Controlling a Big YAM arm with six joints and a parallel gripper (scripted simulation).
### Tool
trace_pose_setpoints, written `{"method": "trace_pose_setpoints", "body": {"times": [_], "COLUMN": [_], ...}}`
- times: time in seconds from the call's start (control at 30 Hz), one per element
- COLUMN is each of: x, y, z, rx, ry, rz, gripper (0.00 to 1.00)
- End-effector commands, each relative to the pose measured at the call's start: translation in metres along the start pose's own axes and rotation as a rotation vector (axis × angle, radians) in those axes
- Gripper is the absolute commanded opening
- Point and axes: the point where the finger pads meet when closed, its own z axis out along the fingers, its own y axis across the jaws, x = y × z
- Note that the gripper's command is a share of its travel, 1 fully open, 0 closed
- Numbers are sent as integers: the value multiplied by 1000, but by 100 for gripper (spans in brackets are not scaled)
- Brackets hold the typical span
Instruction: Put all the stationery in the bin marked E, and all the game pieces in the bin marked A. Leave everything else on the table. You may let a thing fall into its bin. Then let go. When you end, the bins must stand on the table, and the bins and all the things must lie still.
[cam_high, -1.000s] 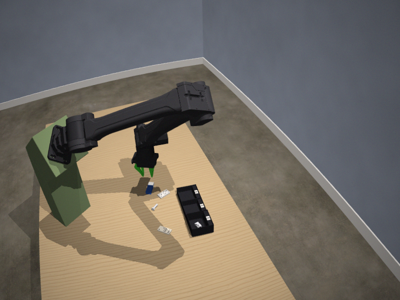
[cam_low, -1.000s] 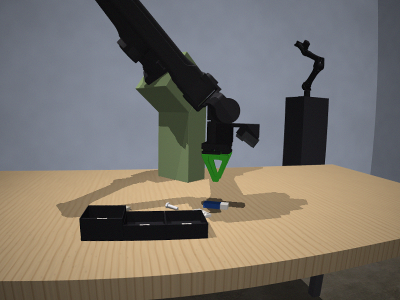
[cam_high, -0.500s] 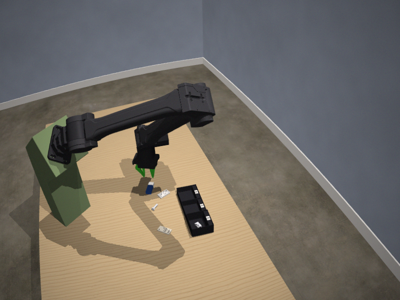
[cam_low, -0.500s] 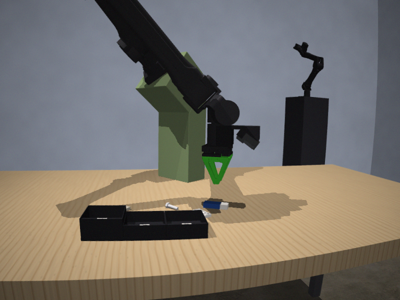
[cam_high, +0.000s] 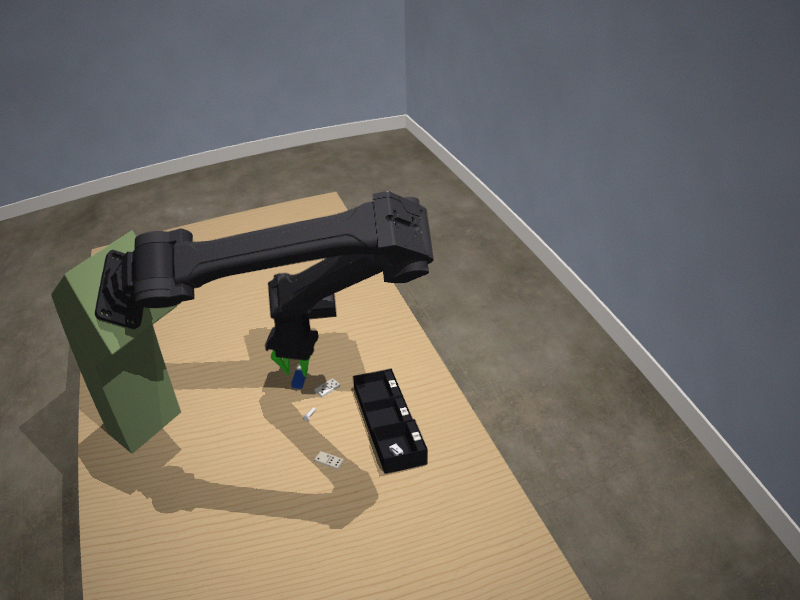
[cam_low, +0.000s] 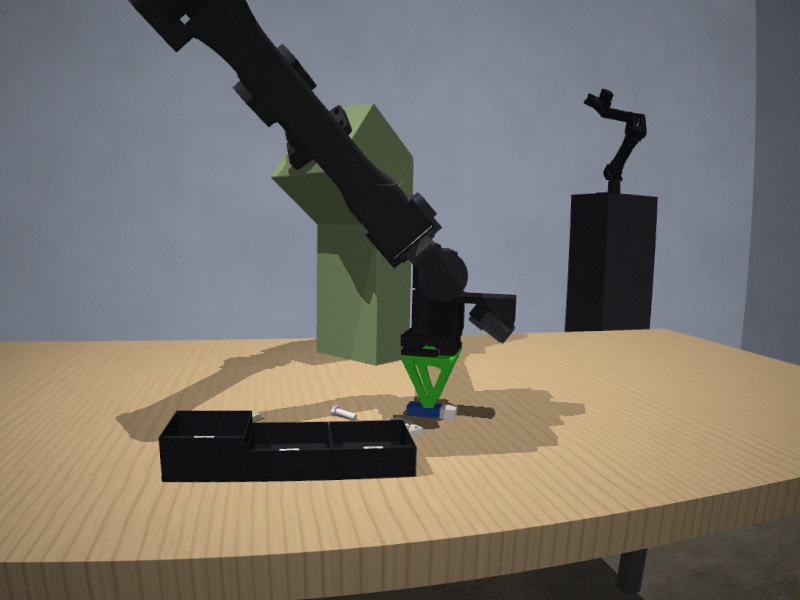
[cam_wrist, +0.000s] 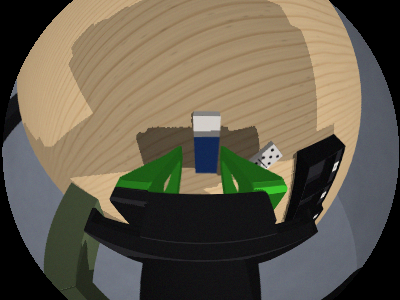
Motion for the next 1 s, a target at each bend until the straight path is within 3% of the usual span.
{"method": "trace_pose_setpoints", "body": {"times": [0.0, 0.37, 0.5, 0.87, 0.9, 0.97], "x": [2, 3, 8, 5, -1, -1], "y": [-10, 0, 9, -6, 0, 0], "z": [4, 18, 15, 14, 9, 9], "rx": [15, 4, -10, 0, 2, 2], "ry": [0, 1, 7, 6, -7, -7], "rz": [0, -11, -23, -9, -18, -18], "gripper": [38, 38, 38, 38, 19, 19]}}
